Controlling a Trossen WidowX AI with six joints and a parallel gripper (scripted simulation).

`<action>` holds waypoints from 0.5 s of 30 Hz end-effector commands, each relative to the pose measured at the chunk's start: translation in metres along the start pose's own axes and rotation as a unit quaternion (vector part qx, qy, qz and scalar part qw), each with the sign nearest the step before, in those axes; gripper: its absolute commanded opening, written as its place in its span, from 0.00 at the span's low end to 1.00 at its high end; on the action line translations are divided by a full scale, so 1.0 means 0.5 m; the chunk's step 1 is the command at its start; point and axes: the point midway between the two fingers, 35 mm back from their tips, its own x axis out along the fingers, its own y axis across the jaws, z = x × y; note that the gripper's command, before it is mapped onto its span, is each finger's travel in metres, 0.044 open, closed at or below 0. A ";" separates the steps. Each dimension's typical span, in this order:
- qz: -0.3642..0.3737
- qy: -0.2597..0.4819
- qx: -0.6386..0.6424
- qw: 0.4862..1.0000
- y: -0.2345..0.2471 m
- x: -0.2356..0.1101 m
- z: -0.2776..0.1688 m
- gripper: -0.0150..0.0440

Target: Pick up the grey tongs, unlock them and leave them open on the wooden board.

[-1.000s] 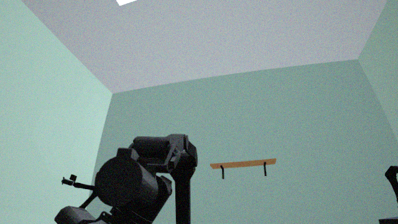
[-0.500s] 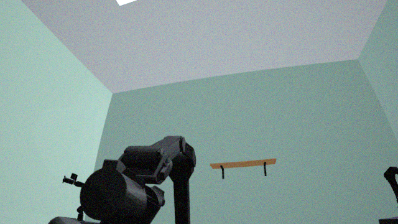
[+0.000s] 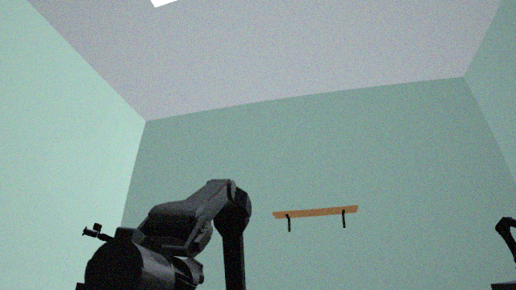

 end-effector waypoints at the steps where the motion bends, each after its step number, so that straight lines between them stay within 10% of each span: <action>1: 0.000 0.007 -0.006 1.000 0.005 0.023 -0.007 0.69; 15: -0.001 0.007 -0.006 1.000 0.005 0.066 -0.012 0.69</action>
